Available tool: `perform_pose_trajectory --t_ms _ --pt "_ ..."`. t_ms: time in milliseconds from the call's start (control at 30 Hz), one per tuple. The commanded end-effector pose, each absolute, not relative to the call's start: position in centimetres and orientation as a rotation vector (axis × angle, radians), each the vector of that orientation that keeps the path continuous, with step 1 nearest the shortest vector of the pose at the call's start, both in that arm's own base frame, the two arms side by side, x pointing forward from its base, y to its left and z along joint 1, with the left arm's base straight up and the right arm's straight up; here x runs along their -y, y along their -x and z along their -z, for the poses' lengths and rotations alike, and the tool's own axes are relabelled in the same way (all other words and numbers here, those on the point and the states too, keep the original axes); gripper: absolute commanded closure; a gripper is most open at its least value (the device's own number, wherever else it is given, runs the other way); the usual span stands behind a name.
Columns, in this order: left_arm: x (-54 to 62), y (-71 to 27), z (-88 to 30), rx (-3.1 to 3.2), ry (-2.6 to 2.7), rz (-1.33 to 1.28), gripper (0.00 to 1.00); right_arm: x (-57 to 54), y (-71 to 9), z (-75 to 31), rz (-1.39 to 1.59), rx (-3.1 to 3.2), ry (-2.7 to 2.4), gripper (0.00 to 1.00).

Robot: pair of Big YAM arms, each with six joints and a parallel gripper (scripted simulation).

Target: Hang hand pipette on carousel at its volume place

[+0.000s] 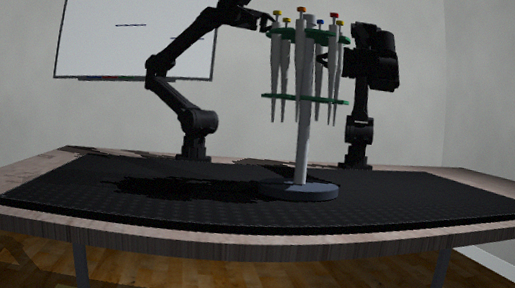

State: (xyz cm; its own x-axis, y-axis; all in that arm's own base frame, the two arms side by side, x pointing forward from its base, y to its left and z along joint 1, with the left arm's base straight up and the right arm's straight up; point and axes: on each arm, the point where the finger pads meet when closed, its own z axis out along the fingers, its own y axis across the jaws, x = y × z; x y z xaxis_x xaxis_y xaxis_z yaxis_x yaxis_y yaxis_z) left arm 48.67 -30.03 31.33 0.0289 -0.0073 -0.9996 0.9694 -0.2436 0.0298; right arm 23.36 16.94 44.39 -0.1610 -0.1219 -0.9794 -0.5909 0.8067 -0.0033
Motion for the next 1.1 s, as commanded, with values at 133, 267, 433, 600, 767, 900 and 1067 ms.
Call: perform_pose_trajectory --t_ms 133,267,433,600,767,900,1067 --pt "32.0 -51.4 -33.4 -1.014 -1.426 1.355 0.86 -16.1 -23.2 -49.2 -0.456 -1.638 0.514 0.00" --pt "32.5 -52.4 -33.3 -1.028 -1.422 1.372 0.86 -16.1 -23.2 -49.2 -0.456 -1.638 0.514 0.00" --pt "33.0 -53.4 -33.2 -1.026 -1.425 1.375 0.86 -16.1 -23.2 -49.2 -0.456 -1.638 0.514 0.00" --pt "32.9 -53.0 -34.0 -1.006 -1.433 1.359 0.86 -16.1 -23.6 -49.6 -0.459 -1.629 0.490 0.00" --pt "32.7 -52.9 -33.4 -1.018 -1.427 1.366 0.86 -16.2 -23.7 -49.5 -0.458 -1.632 0.489 0.00" --pt "33.0 -53.8 -33.1 -1.015 -1.428 1.363 0.86 -16.2 -23.7 -49.5 -0.452 -1.630 0.495 0.00" --pt "33.1 -54.0 -32.7 -1.017 -1.424 1.365 0.86 -16.2 -23.7 -49.5 -0.452 -1.630 0.495 0.00"
